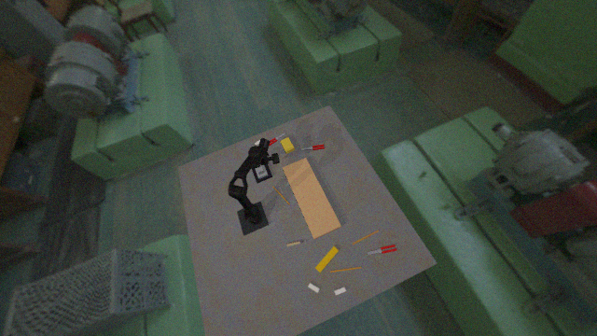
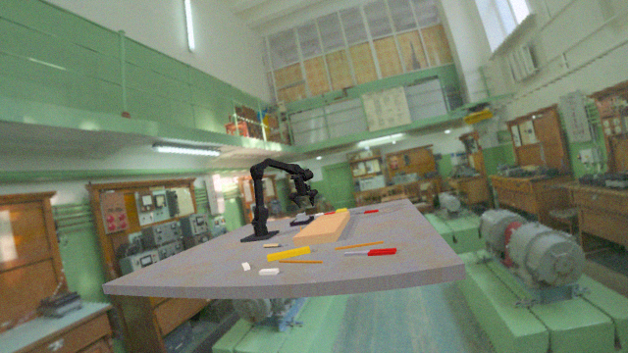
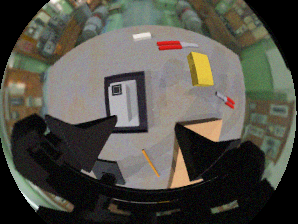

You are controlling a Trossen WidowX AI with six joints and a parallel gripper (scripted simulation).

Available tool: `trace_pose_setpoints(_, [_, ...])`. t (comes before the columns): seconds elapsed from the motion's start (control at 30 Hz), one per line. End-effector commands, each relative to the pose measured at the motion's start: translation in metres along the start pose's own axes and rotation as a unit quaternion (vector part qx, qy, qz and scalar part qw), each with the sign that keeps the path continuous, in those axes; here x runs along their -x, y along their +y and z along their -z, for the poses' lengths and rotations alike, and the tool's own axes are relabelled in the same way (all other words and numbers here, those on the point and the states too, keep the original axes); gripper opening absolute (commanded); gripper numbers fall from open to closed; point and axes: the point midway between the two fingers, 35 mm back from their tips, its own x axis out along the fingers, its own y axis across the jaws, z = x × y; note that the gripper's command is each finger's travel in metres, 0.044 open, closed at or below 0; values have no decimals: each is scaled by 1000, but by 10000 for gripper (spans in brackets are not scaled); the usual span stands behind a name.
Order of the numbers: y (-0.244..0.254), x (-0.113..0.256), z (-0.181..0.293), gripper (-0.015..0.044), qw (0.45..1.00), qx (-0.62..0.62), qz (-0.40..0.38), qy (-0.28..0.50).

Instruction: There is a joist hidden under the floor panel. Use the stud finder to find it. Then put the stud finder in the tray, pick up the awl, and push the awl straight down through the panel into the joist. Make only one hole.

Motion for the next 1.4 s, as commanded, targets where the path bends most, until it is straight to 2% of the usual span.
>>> trace_pose_setpoints(0.0, [-44,1,31,440,997,-79,18,12])
trace_pose_setpoints(0.3, [-140,22,147,440,964,-252,71,48])
trace_pose_setpoints(0.6, [-170,48,286,440,900,-416,98,83])
trace_pose_setpoints(0.9, [-140,67,402,440,809,-567,102,117])
trace_pose_setpoints(1.13, [-84,82,484,440,737,-658,92,121])
trace_pose_setpoints(1.27, [-49,87,515,440,700,-699,84,119])
trace_pose_setpoints(1.37, [-47,87,516,440,698,-701,84,119])
